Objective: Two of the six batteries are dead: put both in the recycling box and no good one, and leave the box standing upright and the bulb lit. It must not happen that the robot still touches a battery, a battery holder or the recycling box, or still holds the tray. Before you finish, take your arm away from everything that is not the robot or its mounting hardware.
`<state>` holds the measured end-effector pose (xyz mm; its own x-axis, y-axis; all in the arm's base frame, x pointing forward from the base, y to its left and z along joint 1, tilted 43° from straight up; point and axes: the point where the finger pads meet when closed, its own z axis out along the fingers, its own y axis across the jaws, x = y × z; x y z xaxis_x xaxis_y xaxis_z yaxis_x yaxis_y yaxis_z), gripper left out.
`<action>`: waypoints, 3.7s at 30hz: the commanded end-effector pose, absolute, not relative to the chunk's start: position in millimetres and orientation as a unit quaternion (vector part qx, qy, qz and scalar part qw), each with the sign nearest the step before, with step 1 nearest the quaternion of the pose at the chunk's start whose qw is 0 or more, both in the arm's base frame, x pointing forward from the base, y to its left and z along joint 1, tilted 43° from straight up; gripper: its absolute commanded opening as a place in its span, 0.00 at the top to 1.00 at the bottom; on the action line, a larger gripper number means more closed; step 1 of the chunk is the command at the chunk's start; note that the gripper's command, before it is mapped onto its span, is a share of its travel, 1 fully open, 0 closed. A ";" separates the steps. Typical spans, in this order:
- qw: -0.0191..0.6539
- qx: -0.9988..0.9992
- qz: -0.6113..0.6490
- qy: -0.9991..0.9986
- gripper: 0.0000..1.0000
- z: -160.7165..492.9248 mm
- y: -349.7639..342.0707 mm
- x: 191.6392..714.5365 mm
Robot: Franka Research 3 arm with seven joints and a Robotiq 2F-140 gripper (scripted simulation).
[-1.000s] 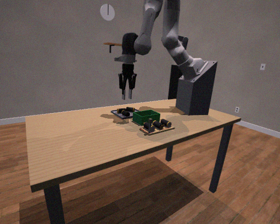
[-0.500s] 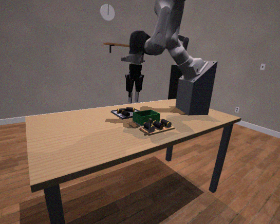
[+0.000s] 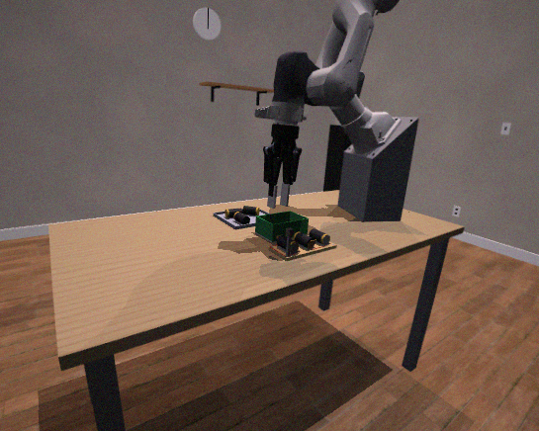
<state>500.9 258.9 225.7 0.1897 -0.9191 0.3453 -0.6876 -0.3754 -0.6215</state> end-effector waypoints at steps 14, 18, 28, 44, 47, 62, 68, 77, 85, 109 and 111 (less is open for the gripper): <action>0.177 -0.722 -0.323 0.586 0.71 204.7 299.4 492.5; 0.177 -0.722 -0.323 0.586 0.71 204.7 299.4 492.5; 0.177 -0.722 -0.323 0.586 0.71 204.7 299.4 492.5; 0.177 -0.722 -0.323 0.586 0.71 180.9 295.4 514.4; 0.177 -0.722 -0.323 0.586 0.71 166.7 293.0 527.6; 0.177 -0.722 -0.323 0.586 0.71 158.8 291.7 534.8; 0.177 -0.722 -0.323 0.586 0.71 158.8 291.7 534.8; 0.177 -0.722 -0.323 0.586 0.71 158.8 291.7 534.8; 0.177 -0.722 -0.323 0.586 0.71 158.8 291.7 534.8; 0.177 -0.722 -0.323 0.586 0.71 159.3 292.4 535.5; 0.177 -0.722 -0.323 0.586 0.71 159.3 292.4 535.5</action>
